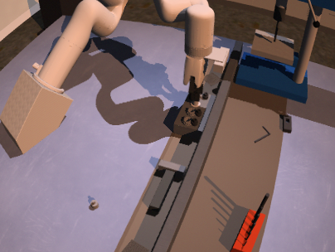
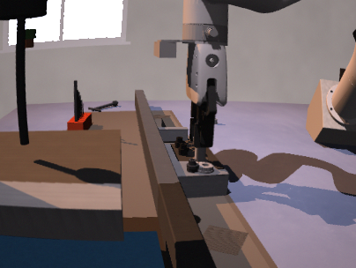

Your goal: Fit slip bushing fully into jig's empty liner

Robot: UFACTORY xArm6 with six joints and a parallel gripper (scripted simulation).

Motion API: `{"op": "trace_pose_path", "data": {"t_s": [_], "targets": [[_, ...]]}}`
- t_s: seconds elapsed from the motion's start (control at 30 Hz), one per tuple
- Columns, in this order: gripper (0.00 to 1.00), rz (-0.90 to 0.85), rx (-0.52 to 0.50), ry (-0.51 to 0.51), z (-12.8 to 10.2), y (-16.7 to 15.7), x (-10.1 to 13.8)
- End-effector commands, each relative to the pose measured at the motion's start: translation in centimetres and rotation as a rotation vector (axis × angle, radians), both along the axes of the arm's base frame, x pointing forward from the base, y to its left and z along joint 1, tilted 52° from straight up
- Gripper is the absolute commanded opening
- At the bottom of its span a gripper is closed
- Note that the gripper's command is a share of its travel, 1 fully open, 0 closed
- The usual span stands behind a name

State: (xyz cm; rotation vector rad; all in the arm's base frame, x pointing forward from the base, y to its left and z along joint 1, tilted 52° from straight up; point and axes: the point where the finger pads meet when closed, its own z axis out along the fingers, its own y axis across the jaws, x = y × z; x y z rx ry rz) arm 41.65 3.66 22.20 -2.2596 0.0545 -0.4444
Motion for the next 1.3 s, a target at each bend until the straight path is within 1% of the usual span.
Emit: {"op": "trace_pose_path", "data": {"t_s": [0.0, 1.27], "targets": [[0.26, -0.001, -0.001, -0.002, 0.08, -0.06, 0.06], [0.26, -0.001, -0.001, -0.002, -0.12, 0.17, 0.17]]}}
